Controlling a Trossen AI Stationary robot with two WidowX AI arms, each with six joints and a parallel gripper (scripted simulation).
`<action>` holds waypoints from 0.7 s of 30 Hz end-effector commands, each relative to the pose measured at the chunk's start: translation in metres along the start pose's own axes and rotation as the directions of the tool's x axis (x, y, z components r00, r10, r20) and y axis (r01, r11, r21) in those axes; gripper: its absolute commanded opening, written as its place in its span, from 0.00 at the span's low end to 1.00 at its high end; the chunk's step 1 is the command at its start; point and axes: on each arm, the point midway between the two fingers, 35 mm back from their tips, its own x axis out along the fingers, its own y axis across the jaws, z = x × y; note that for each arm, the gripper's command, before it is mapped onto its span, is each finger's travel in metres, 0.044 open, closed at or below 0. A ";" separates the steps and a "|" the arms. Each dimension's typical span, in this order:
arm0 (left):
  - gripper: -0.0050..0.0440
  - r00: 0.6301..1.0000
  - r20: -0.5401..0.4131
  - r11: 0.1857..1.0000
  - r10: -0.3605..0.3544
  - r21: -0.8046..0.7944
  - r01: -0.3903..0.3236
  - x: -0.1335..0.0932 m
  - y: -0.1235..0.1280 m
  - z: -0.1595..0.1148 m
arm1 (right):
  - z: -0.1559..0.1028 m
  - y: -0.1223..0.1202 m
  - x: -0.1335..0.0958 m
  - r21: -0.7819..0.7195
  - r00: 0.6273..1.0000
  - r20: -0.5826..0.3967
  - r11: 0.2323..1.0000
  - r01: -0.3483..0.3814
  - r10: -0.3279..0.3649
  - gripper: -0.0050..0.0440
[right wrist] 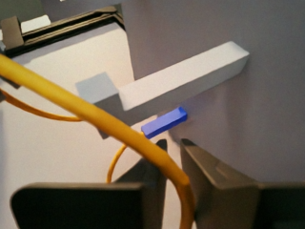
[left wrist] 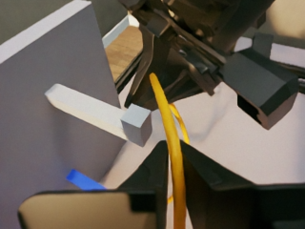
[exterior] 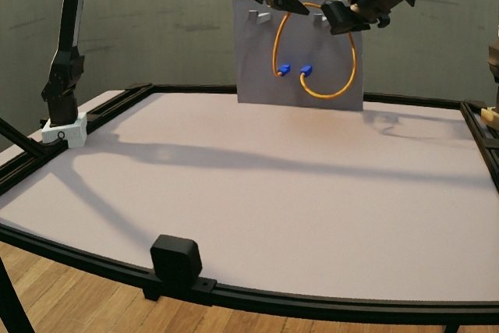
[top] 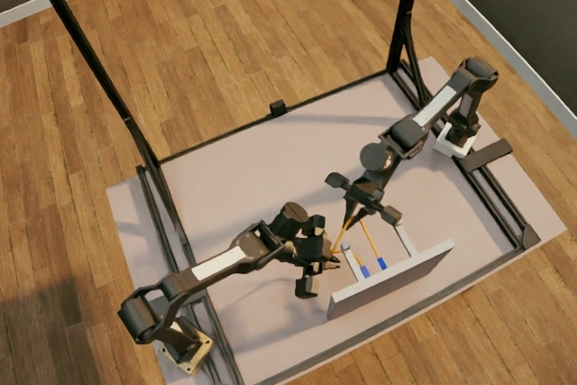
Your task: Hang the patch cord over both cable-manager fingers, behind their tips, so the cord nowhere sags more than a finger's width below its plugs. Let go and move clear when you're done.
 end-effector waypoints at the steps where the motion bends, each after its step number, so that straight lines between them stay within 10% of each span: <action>1: 0.15 0.999 0.052 1.000 -0.005 -0.019 0.006 -0.017 0.000 0.022 | 0.008 0.001 -0.004 0.013 1.000 0.017 1.000 -0.010 0.010 0.18; 21: 0.15 1.000 0.029 1.000 -0.002 -0.027 0.003 -0.019 0.000 0.020 | 0.008 0.001 -0.004 0.013 1.000 0.017 1.000 -0.010 0.010 0.18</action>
